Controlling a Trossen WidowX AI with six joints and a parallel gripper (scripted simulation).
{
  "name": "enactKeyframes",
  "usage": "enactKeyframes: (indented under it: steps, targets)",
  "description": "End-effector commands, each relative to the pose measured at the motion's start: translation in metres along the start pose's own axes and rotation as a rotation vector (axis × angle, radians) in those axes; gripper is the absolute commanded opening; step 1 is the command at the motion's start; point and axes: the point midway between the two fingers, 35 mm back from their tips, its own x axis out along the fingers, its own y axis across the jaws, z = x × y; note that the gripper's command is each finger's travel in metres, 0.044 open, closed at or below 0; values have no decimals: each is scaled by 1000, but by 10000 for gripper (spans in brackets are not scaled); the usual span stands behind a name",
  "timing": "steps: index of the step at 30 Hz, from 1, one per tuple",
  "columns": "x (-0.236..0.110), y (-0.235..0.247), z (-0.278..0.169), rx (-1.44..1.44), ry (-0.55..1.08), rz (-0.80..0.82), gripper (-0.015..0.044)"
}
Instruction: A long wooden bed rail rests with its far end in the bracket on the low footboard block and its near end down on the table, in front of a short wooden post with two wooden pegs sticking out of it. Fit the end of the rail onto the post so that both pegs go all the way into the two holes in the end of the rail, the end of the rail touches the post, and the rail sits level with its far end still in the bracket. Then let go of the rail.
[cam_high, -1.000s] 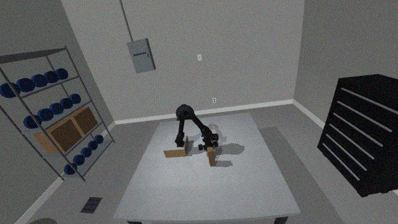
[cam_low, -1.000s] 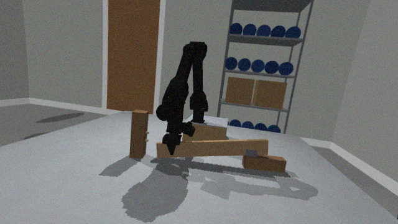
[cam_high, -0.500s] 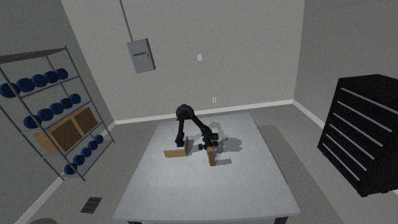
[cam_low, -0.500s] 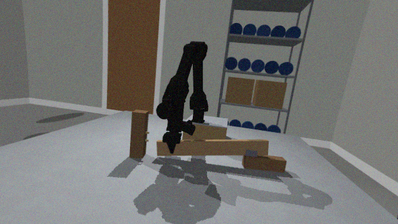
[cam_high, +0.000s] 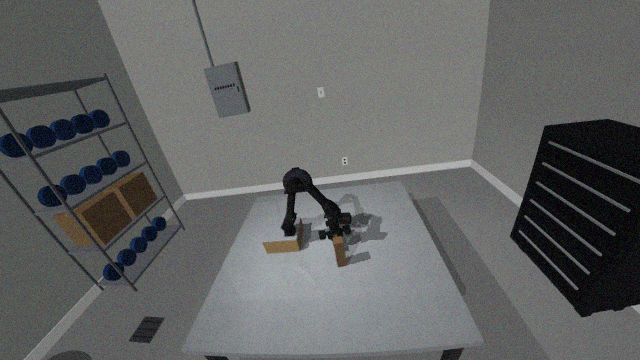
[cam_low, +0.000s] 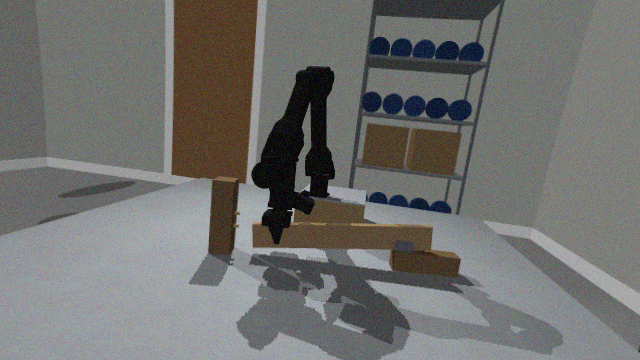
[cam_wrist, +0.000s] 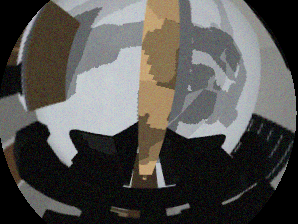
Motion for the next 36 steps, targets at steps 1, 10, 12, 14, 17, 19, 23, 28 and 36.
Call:
enactKeyframes:
  steps: [1, 10, 12, 14, 17, 19, 23, 28, 36]
  targets:
    - [-6, -3, 0, 2, -1, -13, 0]
    - [-11, -3, 0, 2, -1, -13, 0]
    - [-12, -3, 0, 2, -1, -13, 0]
    - [-13, -3, 0, 2, -1, -13, 0]
    - [-14, -3, 0, 2, -1, -13, 0]
    - [-15, -3, 0, 2, -1, -13, 0]
    - [-17, -4, 0, 2, -1, -13, 0]
    - [-20, -4, 0, 2, -1, -13, 0]
    - [-24, -4, 0, 2, -1, -13, 0]
